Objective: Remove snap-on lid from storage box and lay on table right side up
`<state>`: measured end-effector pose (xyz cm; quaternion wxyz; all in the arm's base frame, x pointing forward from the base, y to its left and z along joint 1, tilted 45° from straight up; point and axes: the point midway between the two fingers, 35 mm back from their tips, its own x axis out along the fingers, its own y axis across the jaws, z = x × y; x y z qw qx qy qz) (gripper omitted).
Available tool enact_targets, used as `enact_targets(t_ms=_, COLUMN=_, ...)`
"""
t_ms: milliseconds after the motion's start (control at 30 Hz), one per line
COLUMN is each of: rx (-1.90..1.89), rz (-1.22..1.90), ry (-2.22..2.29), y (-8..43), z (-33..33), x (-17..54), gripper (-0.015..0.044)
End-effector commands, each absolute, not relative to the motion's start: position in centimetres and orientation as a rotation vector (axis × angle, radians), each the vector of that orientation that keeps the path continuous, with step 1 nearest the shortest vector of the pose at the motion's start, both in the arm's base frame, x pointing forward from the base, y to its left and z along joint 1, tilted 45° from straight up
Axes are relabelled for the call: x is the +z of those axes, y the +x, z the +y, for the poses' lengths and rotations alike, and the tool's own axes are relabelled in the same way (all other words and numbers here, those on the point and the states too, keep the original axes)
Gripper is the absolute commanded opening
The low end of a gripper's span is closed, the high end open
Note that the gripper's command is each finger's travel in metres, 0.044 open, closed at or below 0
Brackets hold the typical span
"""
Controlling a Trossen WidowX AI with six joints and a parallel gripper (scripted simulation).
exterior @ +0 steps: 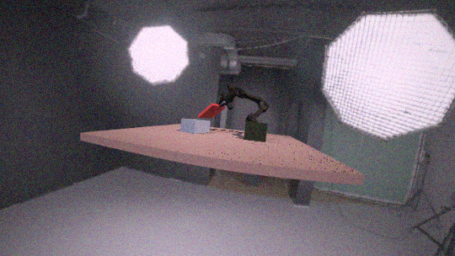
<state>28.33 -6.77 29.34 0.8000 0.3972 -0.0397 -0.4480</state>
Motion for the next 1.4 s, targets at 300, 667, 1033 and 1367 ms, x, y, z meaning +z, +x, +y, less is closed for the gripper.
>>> enact_targets(t_ms=300, rx=-0.950, rz=-0.090, ry=0.861, y=26.8, z=-8.2, x=31.5, gripper=0.0000)
enact_targets(t_ms=667, rx=-0.950, rz=-0.090, ry=0.860, y=25.6, z=-9.4, x=32.9, gripper=0.0000)
enact_targets(t_ms=1033, rx=-0.950, rz=-0.091, ry=0.860, y=24.9, z=-10.2, x=33.8, gripper=0.0000)
enact_targets(t_ms=1367, rx=-0.949, rz=-0.091, ry=0.860, y=25.0, z=-10.6, x=32.9, gripper=0.0000)
